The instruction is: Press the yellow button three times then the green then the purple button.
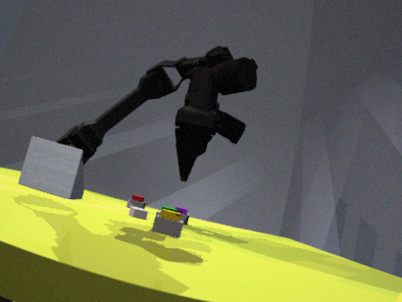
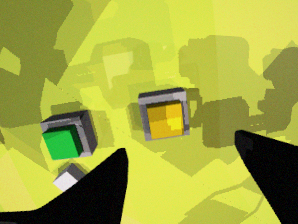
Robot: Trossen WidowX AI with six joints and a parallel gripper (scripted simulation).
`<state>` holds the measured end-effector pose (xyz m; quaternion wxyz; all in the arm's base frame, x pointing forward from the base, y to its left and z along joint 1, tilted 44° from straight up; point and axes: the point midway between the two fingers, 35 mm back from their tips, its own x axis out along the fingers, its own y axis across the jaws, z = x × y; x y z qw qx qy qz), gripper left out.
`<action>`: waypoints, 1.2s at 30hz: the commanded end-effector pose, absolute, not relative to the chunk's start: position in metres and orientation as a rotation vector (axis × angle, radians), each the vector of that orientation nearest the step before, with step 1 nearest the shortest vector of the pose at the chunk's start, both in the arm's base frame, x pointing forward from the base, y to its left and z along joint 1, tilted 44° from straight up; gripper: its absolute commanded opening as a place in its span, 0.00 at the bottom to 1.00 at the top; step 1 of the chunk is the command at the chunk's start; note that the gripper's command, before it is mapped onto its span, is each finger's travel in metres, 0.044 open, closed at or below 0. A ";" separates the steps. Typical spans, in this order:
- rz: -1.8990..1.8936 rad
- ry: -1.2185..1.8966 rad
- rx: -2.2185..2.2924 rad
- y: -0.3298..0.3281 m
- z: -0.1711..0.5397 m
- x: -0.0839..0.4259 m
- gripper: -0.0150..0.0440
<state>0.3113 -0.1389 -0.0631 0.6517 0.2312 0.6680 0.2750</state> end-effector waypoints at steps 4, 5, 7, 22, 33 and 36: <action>0.643 1.537 0.546 -0.115 -0.084 0.304 0.44; 0.643 1.537 0.546 -0.115 -0.084 0.304 0.40; 0.643 1.537 0.546 -0.115 -0.084 0.304 0.31; 0.643 1.537 0.546 -0.109 -0.090 0.304 0.29; 0.644 1.537 0.547 -0.097 -0.103 0.302 0.29; 0.644 1.537 0.547 -0.093 -0.106 0.302 0.29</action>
